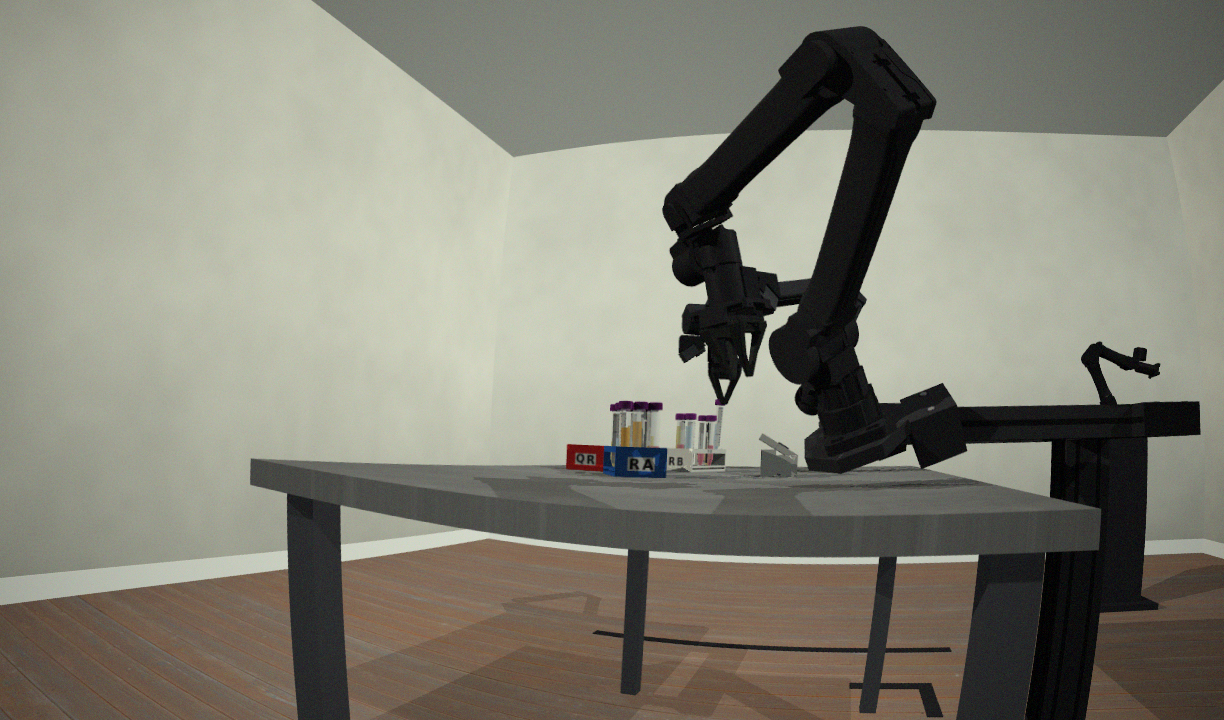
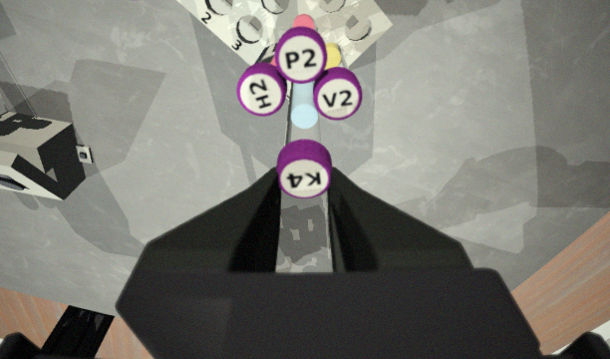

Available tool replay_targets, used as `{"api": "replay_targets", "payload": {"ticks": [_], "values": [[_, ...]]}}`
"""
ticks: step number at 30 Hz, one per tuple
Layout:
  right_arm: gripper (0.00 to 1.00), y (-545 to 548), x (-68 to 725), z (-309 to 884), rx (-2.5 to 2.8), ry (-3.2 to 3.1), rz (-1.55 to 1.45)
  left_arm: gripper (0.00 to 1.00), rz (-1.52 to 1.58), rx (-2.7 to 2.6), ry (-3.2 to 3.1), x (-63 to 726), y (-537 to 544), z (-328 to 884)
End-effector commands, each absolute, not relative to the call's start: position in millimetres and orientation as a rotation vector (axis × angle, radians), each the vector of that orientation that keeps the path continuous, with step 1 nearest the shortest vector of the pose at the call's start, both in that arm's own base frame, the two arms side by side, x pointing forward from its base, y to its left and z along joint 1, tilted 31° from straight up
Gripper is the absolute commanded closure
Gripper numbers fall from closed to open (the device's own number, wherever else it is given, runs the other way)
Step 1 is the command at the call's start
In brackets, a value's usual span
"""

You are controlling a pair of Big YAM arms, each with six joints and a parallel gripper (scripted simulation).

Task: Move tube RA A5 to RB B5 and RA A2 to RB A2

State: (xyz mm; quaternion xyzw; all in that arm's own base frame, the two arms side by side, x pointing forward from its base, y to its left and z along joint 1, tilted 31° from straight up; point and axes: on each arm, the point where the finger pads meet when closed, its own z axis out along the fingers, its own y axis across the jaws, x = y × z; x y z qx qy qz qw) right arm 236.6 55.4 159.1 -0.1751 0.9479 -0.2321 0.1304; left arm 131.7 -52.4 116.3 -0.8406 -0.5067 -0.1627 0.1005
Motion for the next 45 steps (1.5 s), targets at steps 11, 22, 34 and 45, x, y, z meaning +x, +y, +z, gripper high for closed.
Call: {"api": "replay_targets", "payload": {"ticks": [11,22,34,45], "values": [[1.0,52.3,240.5,149.9,-0.522,2.761,-0.68,0.7,-0.492,-2.502,-1.516,137.4,-58.7,125.4],[1.0,50.5,242.5,146.9,-0.519,2.758,-0.678,0.7,-0.492,-2.502,-1.516,137.4,-58.7,125.4],[1.0,54.3,248.8,154.1,-0.508,2.739,-0.66,0.7,-0.492,-2.502,-1.516,137.4,-58.7,125.4],[1.0,54.5,249.3,154.2,-0.508,2.739,-0.66,0.7,-0.492,-2.502,-1.516,137.4,-58.7,125.4]]}}
